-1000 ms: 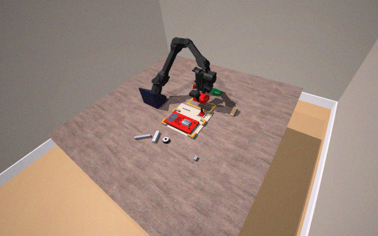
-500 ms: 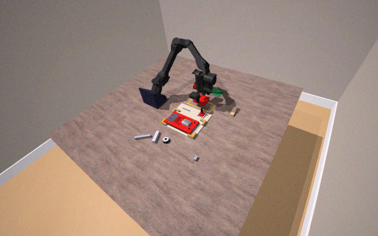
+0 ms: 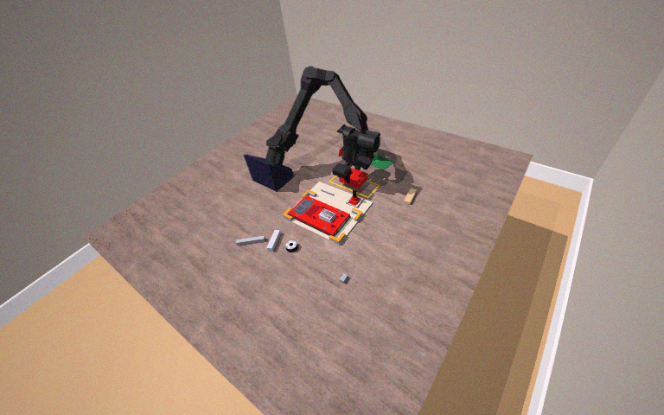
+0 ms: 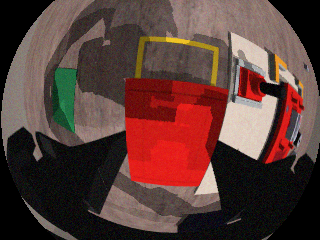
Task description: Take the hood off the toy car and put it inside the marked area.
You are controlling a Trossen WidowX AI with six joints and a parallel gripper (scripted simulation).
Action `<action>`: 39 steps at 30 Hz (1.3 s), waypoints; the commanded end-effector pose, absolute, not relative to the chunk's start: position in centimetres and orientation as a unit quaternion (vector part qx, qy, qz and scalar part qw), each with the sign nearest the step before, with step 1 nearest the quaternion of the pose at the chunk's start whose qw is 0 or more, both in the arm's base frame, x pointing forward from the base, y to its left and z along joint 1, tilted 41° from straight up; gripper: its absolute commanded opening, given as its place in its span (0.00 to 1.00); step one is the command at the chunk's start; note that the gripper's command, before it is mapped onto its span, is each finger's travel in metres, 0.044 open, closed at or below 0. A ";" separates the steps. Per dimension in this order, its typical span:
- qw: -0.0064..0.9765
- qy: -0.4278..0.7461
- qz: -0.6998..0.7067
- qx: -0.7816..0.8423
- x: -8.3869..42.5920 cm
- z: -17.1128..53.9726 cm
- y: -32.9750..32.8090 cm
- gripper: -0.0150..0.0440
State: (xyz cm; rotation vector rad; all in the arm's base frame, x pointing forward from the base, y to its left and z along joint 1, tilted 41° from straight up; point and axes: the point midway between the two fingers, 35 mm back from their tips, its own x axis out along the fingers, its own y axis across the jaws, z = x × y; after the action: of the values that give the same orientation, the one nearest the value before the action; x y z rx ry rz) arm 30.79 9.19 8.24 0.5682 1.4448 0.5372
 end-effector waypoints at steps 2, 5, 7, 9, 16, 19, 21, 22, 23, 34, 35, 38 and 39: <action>0.680 0.644 0.240 0.257 30.8 8.1 9.4 0.25; 0.680 0.644 0.240 0.257 30.8 8.0 9.5 0.25; 0.680 0.644 0.240 0.257 30.8 8.0 9.5 0.25; 0.680 0.644 0.240 0.257 30.8 7.9 9.6 0.25; 0.680 0.644 0.240 0.257 30.8 7.6 9.8 0.25; 0.680 0.644 0.240 0.257 30.8 7.5 9.9 0.25; 0.680 0.644 0.240 0.257 30.9 7.4 10.0 0.25; 0.680 0.644 0.240 0.257 30.9 7.4 10.0 0.25; 0.680 0.644 0.240 0.257 30.9 7.4 10.0 0.25; 0.680 0.644 0.240 0.257 30.9 7.0 10.4 0.25; 0.680 0.644 0.240 0.257 30.9 6.9 10.4 0.25; 0.680 0.644 0.240 0.257 30.9 6.8 10.5 0.25; 0.680 0.644 0.240 0.257 30.9 6.8 10.6 0.25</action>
State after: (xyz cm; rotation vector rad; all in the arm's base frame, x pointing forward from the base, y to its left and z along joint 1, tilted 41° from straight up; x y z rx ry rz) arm 30.89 10.45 6.90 0.5704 1.4441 0.5397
